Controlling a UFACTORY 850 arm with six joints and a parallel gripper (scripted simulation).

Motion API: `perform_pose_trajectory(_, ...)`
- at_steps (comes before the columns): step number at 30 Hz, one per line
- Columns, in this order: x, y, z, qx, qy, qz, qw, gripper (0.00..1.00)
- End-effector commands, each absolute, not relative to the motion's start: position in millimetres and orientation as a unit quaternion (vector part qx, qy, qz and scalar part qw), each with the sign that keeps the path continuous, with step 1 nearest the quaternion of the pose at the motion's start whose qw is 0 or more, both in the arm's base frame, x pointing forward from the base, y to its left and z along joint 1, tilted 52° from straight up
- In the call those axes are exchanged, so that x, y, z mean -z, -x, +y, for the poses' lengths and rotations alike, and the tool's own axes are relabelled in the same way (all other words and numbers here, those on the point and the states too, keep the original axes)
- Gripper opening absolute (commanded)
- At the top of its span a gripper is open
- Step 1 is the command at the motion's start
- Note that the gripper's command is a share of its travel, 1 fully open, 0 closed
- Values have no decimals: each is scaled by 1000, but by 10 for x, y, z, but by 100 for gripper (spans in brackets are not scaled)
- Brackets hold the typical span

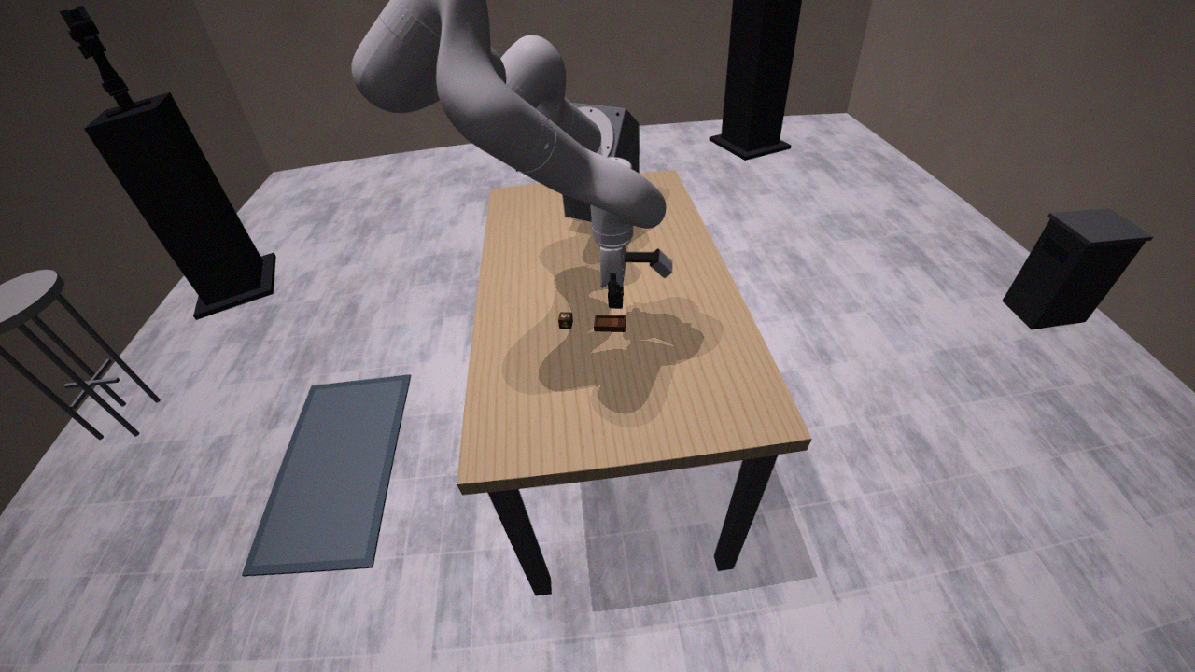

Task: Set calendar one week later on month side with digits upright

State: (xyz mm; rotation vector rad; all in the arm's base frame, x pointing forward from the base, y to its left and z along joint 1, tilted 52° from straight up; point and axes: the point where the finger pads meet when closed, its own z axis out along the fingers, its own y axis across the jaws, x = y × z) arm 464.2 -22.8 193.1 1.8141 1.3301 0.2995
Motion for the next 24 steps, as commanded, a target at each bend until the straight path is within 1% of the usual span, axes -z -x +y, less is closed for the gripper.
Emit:
perform_pose_trajectory(1, -2158, -4428, -58, -118, -725, 531, 423, 27)
perform_pose_trajectory(16, -2208, -4381, -9, -118, -725, 531, 423, 27)
perform_pose_trajectory(18, -2160, -4480, 129, -118, -725, 531, 423, 27)
perform_pose_trajectory(20, -2043, -4655, 416, -118, -725, 531, 423, 27)
perform_pose_trajectory(24, -1928, -4775, 662, -118, -725, 531, 423, 27)
